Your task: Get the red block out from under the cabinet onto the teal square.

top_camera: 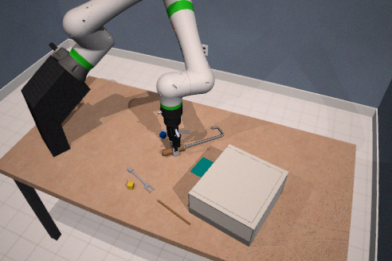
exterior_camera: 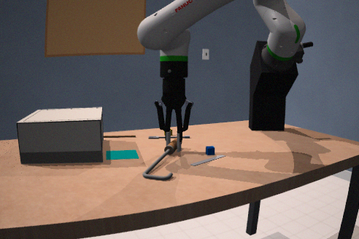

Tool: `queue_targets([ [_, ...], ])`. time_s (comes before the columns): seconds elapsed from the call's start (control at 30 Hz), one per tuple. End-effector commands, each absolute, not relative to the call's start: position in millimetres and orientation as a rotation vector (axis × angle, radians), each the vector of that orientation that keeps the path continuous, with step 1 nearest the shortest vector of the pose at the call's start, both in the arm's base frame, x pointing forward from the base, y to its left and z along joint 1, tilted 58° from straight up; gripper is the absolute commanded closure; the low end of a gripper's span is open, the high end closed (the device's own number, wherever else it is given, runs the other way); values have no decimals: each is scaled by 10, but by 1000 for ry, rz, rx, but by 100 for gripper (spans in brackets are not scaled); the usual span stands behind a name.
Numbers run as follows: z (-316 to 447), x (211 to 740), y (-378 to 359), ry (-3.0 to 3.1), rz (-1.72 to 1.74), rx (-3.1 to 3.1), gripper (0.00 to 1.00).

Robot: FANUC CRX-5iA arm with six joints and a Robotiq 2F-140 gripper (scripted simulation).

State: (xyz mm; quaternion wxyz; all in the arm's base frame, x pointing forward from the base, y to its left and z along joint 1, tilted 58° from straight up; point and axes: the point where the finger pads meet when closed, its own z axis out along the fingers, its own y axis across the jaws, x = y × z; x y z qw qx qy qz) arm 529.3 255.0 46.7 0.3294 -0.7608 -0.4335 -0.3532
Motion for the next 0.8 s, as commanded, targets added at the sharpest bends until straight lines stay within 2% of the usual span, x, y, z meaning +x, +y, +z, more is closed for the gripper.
queue_targets([
  [0.0,457,5291,2542,-1122,-919,-1995,100],
  [0.77,123,5169,2359,-749,-740,-2101,100],
])
